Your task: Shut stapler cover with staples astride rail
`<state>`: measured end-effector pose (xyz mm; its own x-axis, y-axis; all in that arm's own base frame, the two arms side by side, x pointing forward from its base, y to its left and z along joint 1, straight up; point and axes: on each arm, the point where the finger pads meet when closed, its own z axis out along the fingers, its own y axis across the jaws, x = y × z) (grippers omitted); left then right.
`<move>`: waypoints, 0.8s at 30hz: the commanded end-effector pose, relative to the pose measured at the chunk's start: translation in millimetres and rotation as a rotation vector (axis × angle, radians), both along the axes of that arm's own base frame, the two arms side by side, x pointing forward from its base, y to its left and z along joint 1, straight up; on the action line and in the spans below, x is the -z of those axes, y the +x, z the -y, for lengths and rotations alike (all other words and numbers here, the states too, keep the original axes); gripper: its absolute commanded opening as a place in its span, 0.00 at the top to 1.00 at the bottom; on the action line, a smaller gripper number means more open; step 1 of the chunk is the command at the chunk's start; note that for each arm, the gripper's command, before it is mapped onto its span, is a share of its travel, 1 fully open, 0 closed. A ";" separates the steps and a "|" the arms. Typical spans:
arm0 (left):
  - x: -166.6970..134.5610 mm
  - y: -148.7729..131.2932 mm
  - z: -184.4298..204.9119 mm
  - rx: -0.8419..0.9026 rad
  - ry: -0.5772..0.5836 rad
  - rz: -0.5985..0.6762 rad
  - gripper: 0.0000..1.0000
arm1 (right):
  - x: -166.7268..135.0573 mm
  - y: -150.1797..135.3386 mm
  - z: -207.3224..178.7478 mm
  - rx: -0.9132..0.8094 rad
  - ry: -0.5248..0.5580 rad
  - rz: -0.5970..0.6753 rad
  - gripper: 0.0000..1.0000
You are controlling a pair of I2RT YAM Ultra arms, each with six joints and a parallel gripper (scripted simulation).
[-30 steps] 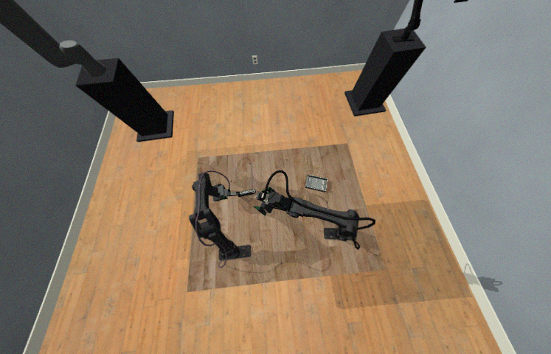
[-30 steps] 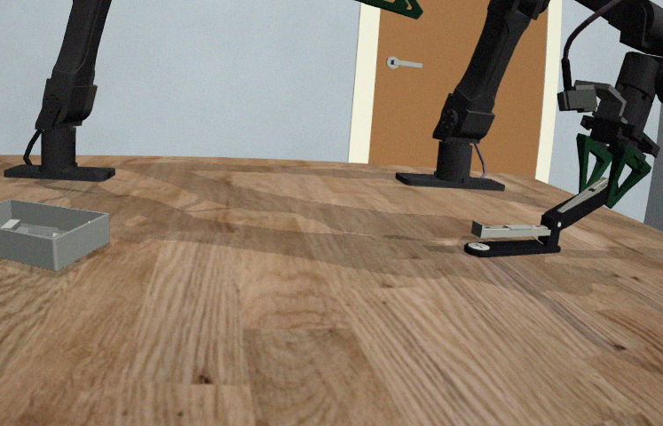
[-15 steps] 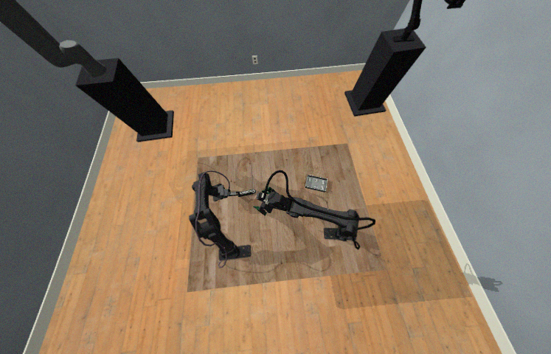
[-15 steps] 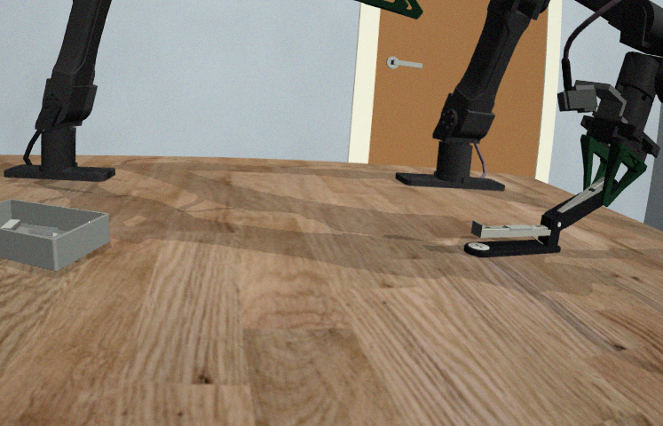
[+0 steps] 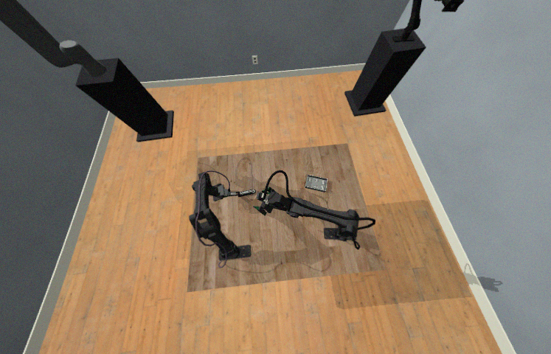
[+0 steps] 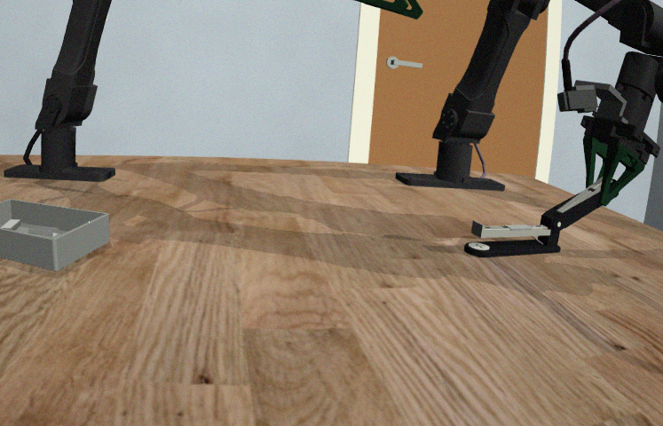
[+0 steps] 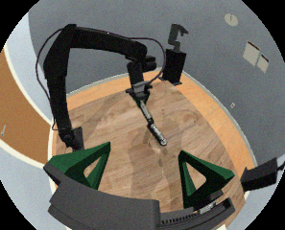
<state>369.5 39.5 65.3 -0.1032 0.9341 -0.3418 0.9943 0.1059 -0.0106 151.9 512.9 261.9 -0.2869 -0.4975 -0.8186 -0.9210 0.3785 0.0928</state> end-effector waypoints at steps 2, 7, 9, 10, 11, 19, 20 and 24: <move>-16.9 0.7 3.7 0.000 0.052 0.018 1.00 | -19.7 -2.0 -3.9 -0.008 0.042 0.014 0.00; -22.9 1.8 6.2 -0.001 0.119 0.014 1.00 | -19.7 -2.0 -3.9 -0.008 0.042 0.014 0.00; -24.9 1.9 7.3 -0.002 0.146 0.012 1.00 | -19.7 -2.0 -3.9 -0.008 0.042 0.014 0.00; -25.9 1.9 7.9 -0.002 0.159 0.010 1.00 | -19.7 -2.0 -3.9 -0.008 0.042 0.014 0.00; -26.9 1.9 8.5 -0.002 0.172 0.009 1.00 | -19.7 -2.0 -3.9 -0.008 0.042 0.014 0.00; -32.6 2.2 12.4 -0.003 0.252 0.001 1.00 | -19.7 -2.0 -3.9 -0.008 0.042 0.014 0.00; -33.5 2.3 13.0 -0.004 0.265 0.000 1.00 | -19.7 -2.0 -3.9 -0.008 0.042 0.014 0.00; -37.1 2.5 15.9 -0.005 0.318 -0.006 1.00 | -19.7 -2.0 -3.9 -0.008 0.042 0.014 0.00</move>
